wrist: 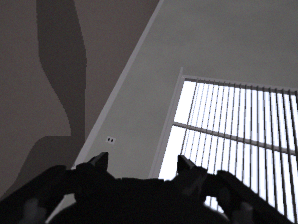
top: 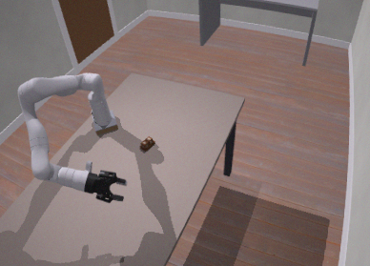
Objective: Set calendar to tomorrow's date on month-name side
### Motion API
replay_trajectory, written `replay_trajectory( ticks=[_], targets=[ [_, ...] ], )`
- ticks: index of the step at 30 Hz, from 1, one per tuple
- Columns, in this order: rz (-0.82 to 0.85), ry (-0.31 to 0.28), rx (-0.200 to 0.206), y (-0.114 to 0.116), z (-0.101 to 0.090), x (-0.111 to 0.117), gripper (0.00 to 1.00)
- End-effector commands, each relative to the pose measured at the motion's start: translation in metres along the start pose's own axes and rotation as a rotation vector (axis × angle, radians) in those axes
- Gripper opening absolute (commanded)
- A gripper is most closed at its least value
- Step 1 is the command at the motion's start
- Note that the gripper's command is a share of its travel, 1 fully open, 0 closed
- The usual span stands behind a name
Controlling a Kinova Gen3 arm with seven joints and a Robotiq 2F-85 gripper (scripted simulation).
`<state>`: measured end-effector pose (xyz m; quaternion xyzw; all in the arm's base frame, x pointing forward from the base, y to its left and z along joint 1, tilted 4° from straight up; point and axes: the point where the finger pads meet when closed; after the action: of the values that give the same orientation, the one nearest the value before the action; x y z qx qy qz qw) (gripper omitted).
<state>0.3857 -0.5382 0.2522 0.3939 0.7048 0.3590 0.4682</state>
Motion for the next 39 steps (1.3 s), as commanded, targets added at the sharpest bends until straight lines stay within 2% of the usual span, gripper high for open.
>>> replay_trajectory(
  ticks=[1, 19, 24, 28, 32, 34, 39],
  targets=[
    [-0.002, -0.001, 0.000, 0.001, 0.000, -0.001, 1.00],
    [-0.002, 0.000, 0.000, 0.001, 0.000, 0.000, 1.00],
    [0.002, 0.023, 0.010, 0.003, 0.007, 0.007, 1.00],
    [0.010, 0.080, 0.037, 0.008, 0.023, 0.028, 1.00],
    [0.019, 0.177, 0.089, 0.016, 0.048, 0.065, 1.00],
    [0.019, 0.177, 0.089, 0.016, 0.048, 0.065, 1.00],
    [0.020, 0.341, 0.195, 0.028, 0.080, 0.134, 1.00]
  ],
)
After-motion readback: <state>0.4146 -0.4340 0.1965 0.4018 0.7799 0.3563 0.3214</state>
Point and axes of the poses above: the point where the finger pads meet when closed, its own z axis out along the fingers, its own y axis across the jaws, x = y × z, and after that the axes turned 9 degrees about -z, right-handed
